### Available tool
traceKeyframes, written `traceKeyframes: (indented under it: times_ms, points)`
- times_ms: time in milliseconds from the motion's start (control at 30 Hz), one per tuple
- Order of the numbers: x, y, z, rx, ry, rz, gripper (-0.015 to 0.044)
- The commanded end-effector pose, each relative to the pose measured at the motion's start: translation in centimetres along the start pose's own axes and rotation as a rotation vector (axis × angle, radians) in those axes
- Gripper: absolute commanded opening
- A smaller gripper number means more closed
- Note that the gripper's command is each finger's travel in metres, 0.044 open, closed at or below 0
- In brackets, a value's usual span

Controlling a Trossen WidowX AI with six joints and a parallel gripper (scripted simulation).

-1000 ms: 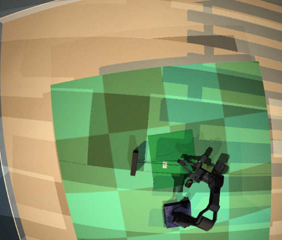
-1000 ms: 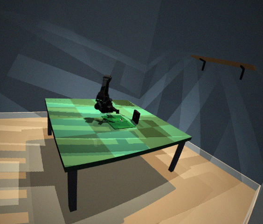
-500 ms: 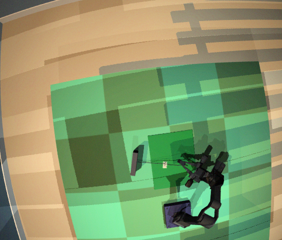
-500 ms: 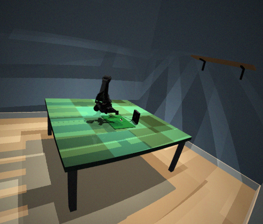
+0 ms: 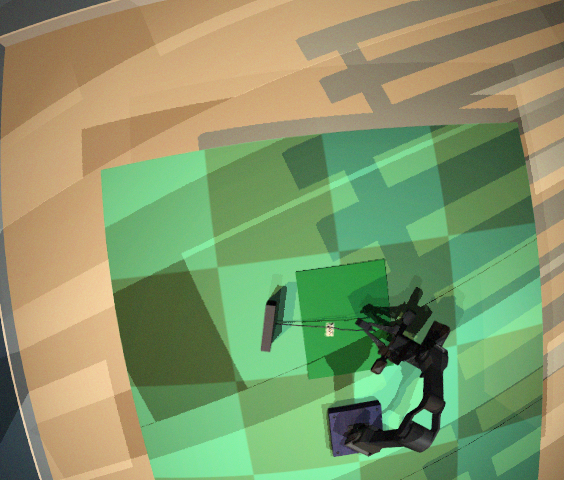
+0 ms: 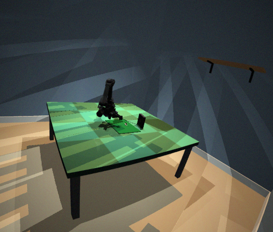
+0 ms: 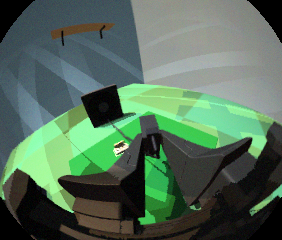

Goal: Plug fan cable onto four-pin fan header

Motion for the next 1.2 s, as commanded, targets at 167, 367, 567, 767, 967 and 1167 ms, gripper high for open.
traceKeyframes:
  times_ms: [167, 367, 567, 767, 967, 1167]
  points:
    - [0.1, -0.8, 0.1, 0.003, 0.001, 0.003, 0.0000]
    - [0.0, -1.2, 0.2, 0.003, 0.001, 0.003, 0.0000]
    - [-0.1, -1.7, 0.2, 0.003, 0.001, 0.003, 0.0000]
    - [-0.2, -2.1, 0.3, 0.003, 0.001, 0.003, 0.0000]
    - [-0.3, -2.6, 0.4, 0.003, 0.001, 0.003, 0.0000]
    - [-0.4, -3.1, 0.4, 0.003, 0.001, 0.003, 0.0000]
Point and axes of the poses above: the point midway between the two fingers, 35 mm back from their tips, its own x axis back along the fingers, its own z axis across the jaws, y = z × x, the point moved 5 cm from there along x, back along the fingers, and after that the axes turned 9 degrees about x, right-handed, at the moved point
